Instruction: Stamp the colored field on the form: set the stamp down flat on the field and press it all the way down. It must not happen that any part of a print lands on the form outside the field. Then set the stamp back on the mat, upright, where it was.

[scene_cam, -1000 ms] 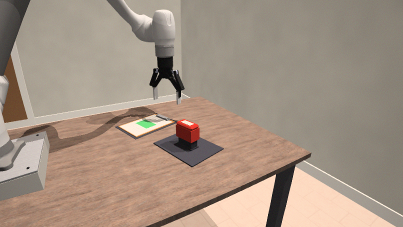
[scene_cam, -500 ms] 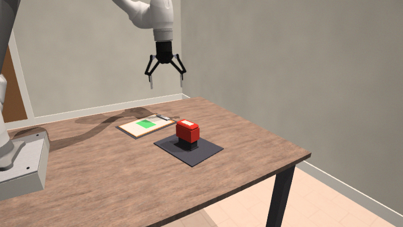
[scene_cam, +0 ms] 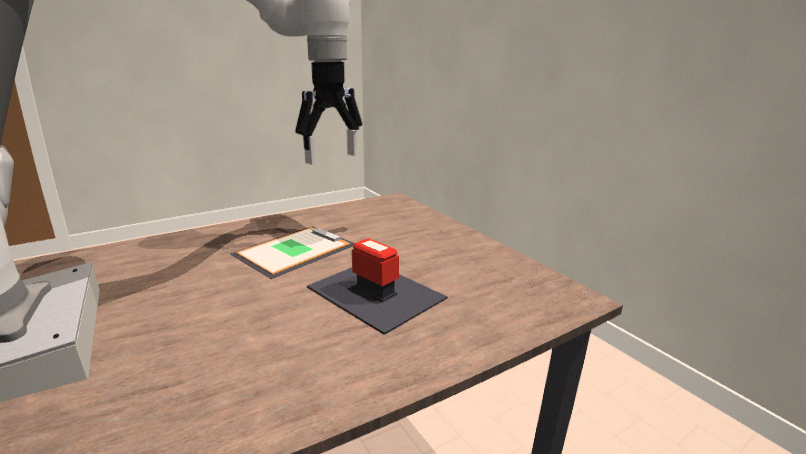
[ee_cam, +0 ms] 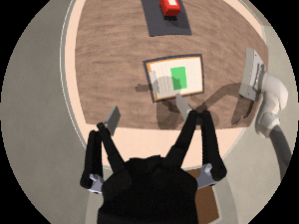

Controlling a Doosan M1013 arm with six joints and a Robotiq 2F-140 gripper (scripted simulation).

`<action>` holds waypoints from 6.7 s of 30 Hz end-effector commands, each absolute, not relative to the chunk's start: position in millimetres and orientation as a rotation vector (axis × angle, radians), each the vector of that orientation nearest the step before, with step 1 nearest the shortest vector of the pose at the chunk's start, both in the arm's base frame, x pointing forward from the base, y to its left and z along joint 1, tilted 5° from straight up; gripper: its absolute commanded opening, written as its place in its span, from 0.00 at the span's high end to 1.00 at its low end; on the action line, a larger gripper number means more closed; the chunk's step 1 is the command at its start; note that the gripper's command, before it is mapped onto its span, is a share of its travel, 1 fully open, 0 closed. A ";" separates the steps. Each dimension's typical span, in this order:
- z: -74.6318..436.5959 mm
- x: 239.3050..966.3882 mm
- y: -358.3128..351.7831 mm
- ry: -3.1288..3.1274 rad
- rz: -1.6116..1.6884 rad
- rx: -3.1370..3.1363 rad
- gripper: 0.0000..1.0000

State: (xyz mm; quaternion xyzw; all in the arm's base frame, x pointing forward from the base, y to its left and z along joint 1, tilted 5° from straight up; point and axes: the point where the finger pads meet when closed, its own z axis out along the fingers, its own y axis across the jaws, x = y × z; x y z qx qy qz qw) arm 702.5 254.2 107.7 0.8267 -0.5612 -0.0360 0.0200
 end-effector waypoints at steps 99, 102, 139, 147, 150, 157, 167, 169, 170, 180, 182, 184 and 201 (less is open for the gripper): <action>-42.8 673.6 -66.3 -1.740 -0.113 2.565 0.50; -42.8 673.6 -66.3 -1.740 -0.113 2.565 0.50; -42.8 673.6 -66.3 -1.740 -0.113 2.565 0.84; -42.8 673.6 -66.3 -1.740 -0.113 2.565 0.84; -40.6 673.8 -66.3 -1.740 -0.113 2.565 0.84; -20.8 675.4 -66.5 -1.740 -0.113 2.565 0.84; -2.9 676.9 -66.6 -1.740 -0.113 2.565 0.84; -2.9 676.9 -66.6 -1.740 -0.113 2.565 0.84; -2.9 676.9 -66.6 -1.740 -0.113 2.565 0.84; 2.3 644.4 57.3 -1.722 -0.112 2.580 0.84; 3.5 628.1 90.9 -1.715 -0.113 2.584 0.84; 4.6 610.8 123.6 -1.710 -0.114 2.587 0.84; 8.9 568.5 213.8 -1.708 -0.114 2.588 0.84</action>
